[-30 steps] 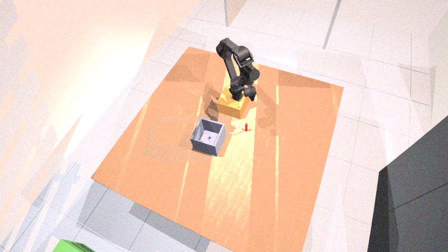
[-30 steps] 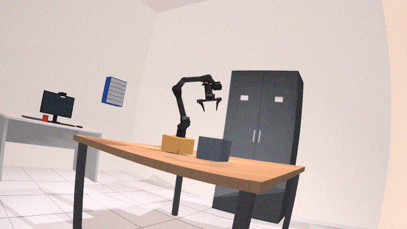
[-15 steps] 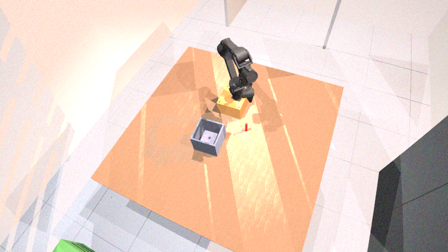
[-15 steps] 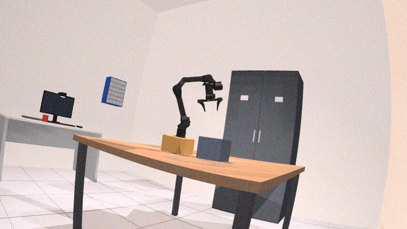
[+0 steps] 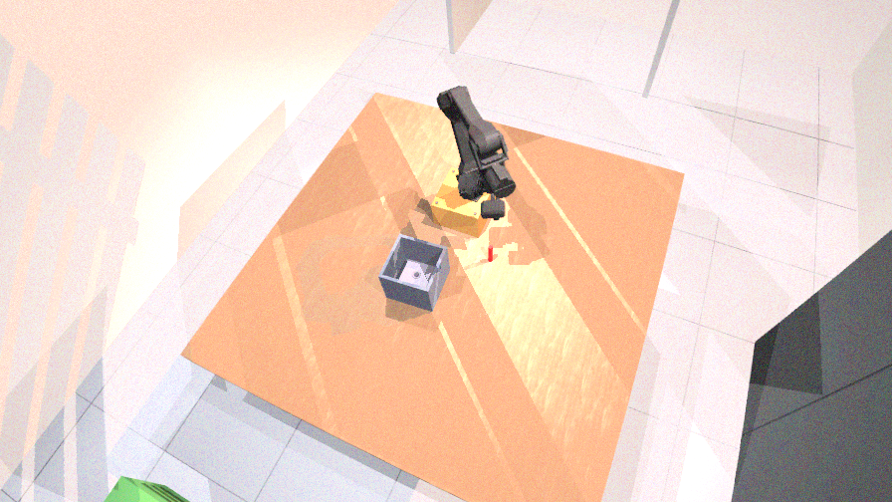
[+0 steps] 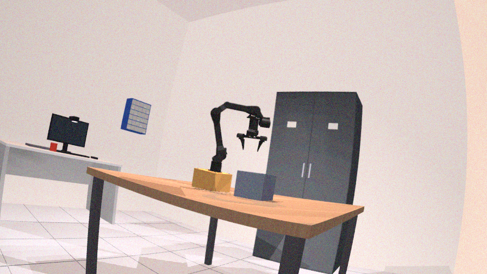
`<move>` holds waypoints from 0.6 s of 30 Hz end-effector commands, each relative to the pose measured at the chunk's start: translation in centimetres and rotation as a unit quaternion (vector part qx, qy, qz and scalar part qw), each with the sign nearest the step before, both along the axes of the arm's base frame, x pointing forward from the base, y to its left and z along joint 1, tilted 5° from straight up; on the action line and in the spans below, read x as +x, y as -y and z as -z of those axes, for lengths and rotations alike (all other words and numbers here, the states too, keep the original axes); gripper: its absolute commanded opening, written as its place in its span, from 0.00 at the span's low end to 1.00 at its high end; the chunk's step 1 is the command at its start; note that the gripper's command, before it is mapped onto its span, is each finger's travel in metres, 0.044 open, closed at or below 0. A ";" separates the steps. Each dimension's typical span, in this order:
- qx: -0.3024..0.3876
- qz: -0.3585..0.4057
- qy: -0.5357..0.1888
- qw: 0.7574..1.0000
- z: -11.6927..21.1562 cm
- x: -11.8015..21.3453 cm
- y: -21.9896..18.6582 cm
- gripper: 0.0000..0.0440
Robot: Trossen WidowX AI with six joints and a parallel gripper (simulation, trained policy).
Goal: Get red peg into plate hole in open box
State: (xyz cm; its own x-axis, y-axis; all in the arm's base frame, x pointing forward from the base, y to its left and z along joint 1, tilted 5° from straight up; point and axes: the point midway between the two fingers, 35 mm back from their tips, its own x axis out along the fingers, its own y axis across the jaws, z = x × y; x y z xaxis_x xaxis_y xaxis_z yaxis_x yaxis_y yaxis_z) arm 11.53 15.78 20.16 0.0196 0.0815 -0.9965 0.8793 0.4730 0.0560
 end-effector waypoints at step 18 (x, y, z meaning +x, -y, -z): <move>-0.087 0.027 -0.071 0.993 8.7 0.9 0.7 0.99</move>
